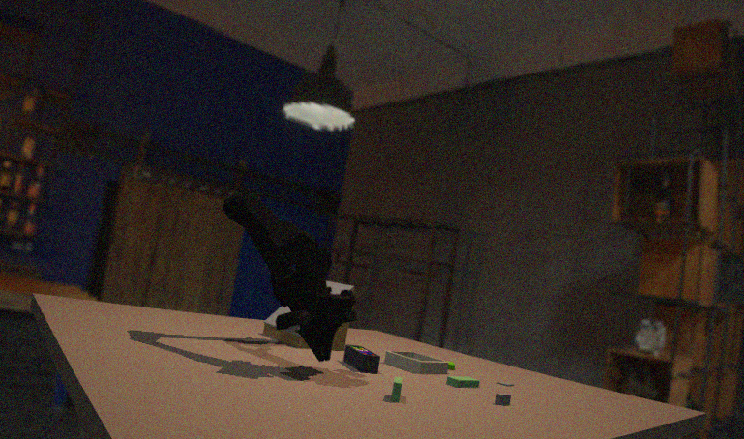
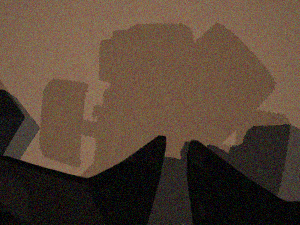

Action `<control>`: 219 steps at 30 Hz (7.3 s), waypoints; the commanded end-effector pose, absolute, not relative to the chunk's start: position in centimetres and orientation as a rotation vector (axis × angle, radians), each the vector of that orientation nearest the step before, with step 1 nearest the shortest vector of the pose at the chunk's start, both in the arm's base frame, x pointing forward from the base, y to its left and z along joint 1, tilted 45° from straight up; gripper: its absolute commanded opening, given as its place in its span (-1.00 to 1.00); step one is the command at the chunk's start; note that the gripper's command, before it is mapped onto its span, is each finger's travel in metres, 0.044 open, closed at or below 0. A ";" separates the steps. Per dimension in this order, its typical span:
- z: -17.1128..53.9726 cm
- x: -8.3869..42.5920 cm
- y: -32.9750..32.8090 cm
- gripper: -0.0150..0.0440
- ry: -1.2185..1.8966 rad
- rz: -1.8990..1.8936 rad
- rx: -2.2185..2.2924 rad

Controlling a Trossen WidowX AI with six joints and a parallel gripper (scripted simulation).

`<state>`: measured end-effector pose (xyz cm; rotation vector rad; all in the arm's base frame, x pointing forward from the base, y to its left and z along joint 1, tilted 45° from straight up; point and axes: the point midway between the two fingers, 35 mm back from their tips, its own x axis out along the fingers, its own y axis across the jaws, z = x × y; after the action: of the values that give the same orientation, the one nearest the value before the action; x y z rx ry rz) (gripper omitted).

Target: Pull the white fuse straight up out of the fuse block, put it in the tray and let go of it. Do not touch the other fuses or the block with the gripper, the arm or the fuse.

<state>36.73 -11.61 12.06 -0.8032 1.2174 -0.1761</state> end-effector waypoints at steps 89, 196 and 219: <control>-0.6 27.0 0.9 -0.29 1.695 0.436 -1.597; 3.7 26.6 5.1 -0.49 1.698 0.439 -1.604; -3.3 28.0 13.5 -0.49 1.688 0.451 -1.595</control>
<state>28.14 12.52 -1.99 -1.5993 1.6751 0.4491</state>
